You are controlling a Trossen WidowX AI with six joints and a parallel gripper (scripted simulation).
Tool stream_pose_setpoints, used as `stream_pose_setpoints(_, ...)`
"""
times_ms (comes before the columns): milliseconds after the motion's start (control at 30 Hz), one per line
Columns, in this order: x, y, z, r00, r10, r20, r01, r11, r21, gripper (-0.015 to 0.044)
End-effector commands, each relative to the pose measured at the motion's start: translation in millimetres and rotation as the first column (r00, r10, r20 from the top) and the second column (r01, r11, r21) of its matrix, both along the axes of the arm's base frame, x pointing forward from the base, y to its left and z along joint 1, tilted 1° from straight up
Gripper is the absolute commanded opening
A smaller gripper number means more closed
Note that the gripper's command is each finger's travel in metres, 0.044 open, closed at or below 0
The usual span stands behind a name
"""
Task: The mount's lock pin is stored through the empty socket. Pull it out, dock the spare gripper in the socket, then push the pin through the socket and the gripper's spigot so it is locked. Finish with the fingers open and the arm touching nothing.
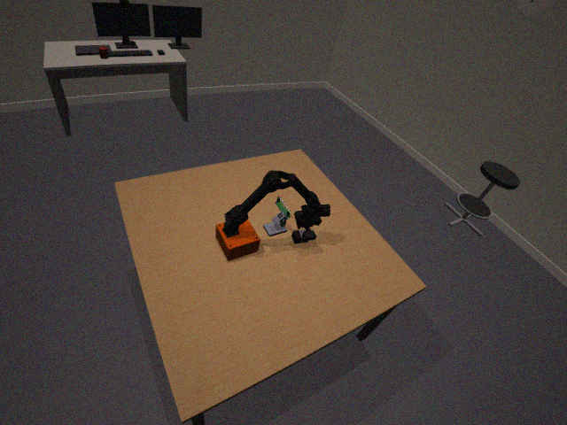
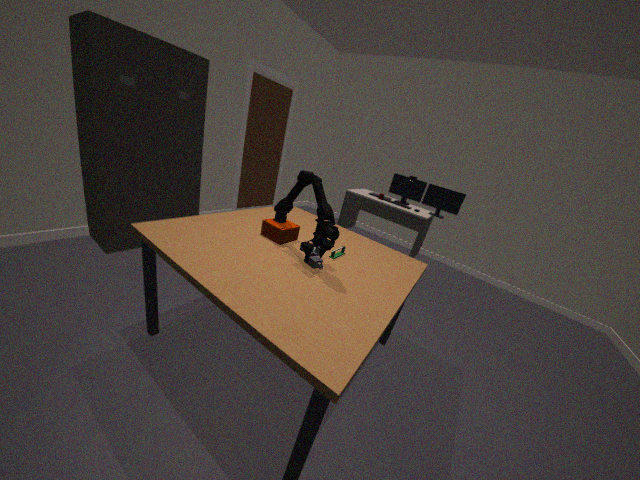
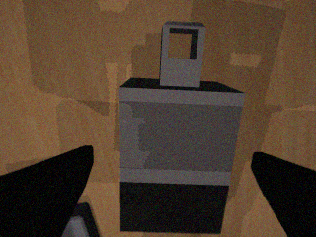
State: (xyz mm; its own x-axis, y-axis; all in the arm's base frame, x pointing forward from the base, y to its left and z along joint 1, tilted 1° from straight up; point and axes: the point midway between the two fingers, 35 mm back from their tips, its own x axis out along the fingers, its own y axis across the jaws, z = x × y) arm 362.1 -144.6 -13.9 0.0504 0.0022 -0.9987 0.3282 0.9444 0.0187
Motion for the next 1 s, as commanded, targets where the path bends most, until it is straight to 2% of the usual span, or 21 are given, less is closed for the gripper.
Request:
stream_pose_setpoints(0, 0, 0, -8, 1.000, 0.000, -0.001, 0.000, 1.000, -0.002, 0.0440)
stream_pose_setpoints(467, 0, 0, -27, 1.000, 0.000, -0.001, 0.000, 1.000, -0.002, 0.0440)
stream_pose_setpoints(700, 0, 0, -27, 1.000, 0.000, -0.001, 0.000, 1.000, -0.002, 0.0256)
stream_pose_setpoints(933, 0, 0, -26, 1.000, 0.000, -0.001, 0.000, 1.000, -0.002, 0.0210)
stream_pose_setpoints(967, 0, 0, -26, 1.000, 0.000, -0.001, 0.000, 1.000, -0.002, 0.0183)
